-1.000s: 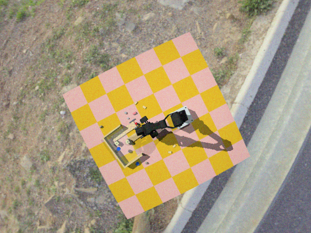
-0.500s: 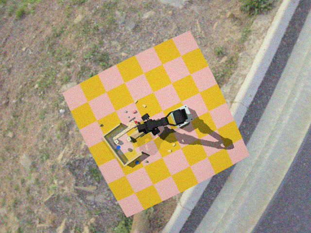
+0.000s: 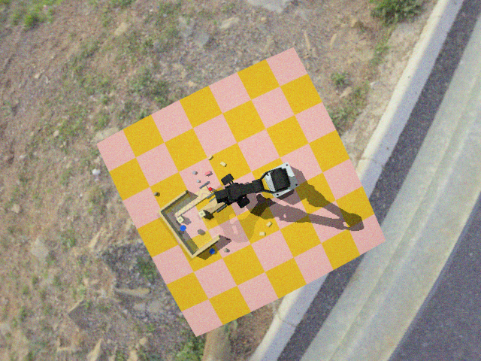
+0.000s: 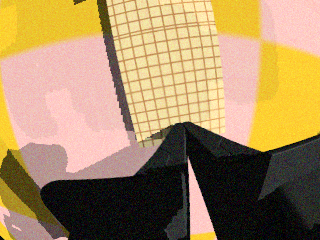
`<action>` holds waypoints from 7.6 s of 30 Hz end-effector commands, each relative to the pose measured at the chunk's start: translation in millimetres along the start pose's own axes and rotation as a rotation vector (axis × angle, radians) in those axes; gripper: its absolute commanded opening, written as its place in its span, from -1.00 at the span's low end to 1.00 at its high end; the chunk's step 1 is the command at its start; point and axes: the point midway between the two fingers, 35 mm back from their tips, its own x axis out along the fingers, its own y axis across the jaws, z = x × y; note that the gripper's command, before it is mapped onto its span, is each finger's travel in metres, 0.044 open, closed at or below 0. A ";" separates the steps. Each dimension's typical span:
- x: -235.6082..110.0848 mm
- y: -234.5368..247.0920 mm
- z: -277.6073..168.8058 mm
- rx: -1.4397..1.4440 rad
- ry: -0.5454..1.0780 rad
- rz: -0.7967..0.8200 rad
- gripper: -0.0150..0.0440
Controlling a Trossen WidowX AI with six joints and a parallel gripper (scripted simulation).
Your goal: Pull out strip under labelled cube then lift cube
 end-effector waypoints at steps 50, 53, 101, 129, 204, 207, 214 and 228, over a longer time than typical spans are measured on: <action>4.5 1.7 -62.6 -0.002 0.044 0.006 -0.49; 4.4 1.6 -65.0 -0.002 0.044 0.006 -0.49; -47.3 0.6 65.6 0.106 0.035 0.005 1.00; -57.7 -2.3 167.2 0.106 0.027 0.005 1.00; -48.7 9.7 116.5 0.106 0.031 0.005 -0.49; -49.0 9.8 115.9 0.106 0.031 0.005 -0.49; -49.9 13.8 96.6 0.106 0.032 0.006 -0.49; -67.7 19.2 70.7 0.106 0.034 0.006 -0.49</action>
